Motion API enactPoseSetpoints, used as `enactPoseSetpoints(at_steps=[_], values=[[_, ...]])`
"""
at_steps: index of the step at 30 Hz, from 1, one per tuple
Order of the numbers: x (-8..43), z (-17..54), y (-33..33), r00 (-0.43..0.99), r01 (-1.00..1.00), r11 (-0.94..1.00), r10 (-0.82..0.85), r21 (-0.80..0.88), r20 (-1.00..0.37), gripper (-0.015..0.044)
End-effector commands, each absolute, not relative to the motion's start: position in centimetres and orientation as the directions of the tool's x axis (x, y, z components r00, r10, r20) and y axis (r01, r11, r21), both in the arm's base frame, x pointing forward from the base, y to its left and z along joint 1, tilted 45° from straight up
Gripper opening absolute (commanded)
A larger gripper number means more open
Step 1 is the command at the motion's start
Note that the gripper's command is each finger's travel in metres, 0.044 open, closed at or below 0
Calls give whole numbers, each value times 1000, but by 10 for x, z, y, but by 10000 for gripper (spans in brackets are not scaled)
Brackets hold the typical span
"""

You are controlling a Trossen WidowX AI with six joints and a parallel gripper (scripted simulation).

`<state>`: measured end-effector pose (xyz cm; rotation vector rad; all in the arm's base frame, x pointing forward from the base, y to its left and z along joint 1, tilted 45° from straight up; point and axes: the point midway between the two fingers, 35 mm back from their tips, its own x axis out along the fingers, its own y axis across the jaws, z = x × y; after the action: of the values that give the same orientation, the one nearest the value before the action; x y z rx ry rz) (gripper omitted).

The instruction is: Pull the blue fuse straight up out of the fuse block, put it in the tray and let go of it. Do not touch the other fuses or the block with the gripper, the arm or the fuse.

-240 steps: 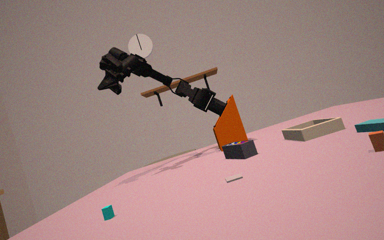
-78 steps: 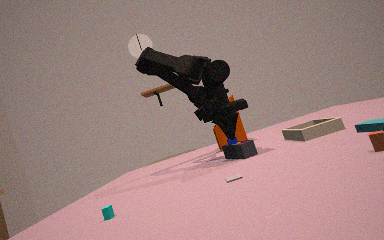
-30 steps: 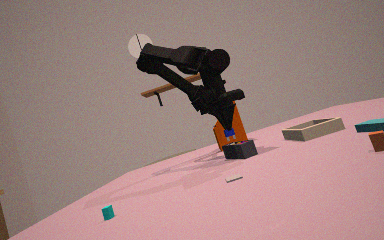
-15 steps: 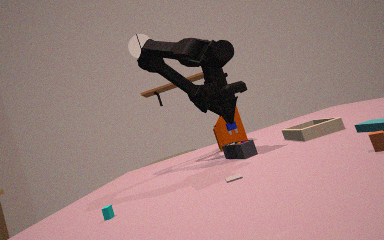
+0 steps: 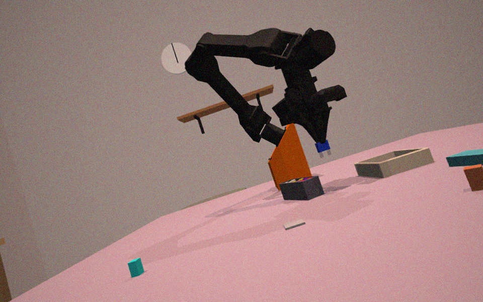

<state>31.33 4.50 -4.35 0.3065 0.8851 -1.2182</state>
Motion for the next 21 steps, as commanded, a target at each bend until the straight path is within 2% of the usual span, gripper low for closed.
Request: enactPoseSetpoints(at_steps=[1,21], values=[[316,-58,62,73,905,353,-677,-237,-732,0],[302,-134,132,72,908,346,-686,-237,-724,0]])
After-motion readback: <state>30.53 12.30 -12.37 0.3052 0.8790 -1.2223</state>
